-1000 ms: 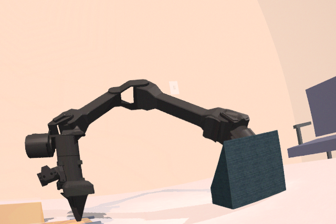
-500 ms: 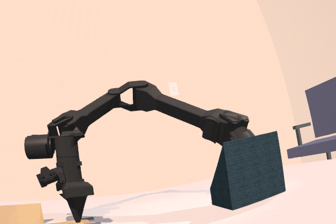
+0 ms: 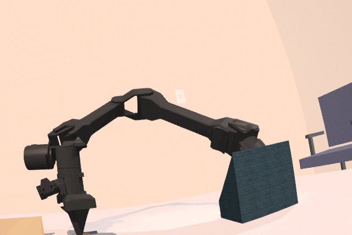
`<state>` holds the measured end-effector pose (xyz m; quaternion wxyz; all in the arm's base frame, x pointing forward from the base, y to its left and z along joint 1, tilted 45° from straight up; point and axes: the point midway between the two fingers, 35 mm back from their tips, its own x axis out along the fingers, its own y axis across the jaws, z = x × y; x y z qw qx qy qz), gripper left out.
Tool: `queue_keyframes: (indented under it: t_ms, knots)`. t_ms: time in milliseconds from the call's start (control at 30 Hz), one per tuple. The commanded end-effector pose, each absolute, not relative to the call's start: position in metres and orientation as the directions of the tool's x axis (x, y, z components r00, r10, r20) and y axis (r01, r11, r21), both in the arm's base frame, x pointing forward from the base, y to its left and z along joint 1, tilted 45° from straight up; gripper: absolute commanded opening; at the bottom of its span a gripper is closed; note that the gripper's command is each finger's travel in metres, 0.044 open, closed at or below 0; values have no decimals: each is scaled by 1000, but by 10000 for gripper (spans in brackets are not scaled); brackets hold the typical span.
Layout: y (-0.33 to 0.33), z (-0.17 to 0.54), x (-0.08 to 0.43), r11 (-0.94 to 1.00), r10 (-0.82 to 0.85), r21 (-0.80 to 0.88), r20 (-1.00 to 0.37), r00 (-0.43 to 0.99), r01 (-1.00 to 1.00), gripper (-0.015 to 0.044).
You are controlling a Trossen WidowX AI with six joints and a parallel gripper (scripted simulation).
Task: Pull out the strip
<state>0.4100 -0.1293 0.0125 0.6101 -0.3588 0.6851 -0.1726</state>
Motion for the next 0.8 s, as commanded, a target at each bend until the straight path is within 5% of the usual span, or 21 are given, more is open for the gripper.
queue_keyframes:
  t_ms: [0,767]
  knots:
    - [-134,10,410,685,-702,-673,-712,-5,-279,0]
    - [-138,12,391,685,-702,-673,-712,-6,-280,0]
